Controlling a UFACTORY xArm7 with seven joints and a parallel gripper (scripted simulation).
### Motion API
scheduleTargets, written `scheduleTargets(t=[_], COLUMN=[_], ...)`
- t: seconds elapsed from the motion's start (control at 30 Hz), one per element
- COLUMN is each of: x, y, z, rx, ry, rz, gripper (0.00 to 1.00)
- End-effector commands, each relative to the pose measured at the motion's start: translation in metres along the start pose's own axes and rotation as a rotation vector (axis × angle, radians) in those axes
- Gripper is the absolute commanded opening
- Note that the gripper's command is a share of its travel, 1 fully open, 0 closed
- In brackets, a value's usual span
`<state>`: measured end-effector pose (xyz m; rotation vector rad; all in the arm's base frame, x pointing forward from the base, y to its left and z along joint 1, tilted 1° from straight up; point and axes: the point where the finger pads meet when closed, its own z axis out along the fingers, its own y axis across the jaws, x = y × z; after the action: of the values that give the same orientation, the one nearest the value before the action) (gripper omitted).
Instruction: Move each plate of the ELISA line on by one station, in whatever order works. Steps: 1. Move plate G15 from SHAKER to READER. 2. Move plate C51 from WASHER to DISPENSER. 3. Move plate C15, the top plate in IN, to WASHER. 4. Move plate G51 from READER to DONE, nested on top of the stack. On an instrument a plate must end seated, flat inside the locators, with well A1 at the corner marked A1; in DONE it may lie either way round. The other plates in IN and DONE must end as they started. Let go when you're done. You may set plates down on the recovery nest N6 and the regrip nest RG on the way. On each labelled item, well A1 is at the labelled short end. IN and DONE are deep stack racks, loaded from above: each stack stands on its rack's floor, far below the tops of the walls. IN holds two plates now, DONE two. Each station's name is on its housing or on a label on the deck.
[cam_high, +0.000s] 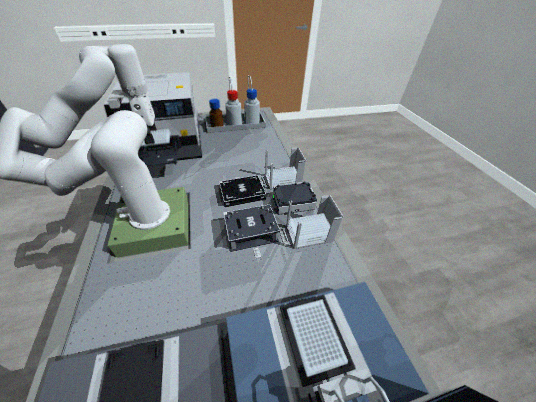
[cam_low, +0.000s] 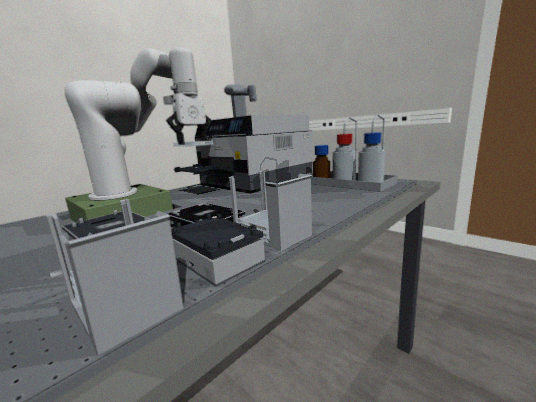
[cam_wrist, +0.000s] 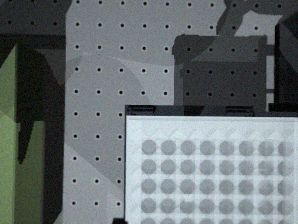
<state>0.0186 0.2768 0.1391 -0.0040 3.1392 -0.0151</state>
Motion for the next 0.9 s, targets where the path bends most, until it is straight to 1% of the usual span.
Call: scheduleTargets(t=[0.0, 0.23, 0.3, 0.8, 0.87], x=[0.000, 0.000, 0.000, 0.000, 0.000], y=[0.000, 0.000, 0.000, 0.000, 0.000], z=[0.005, 0.014, 0.014, 0.034, 0.034], rx=[-0.002, -0.002, -0.002, -0.002, -0.002], ry=[-0.002, -0.002, -0.002, -0.002, -0.002], rz=[-0.001, -0.001, -0.001, -0.001, -0.001], gripper=[0.00, 0.00, 0.00, 0.00, 0.00])
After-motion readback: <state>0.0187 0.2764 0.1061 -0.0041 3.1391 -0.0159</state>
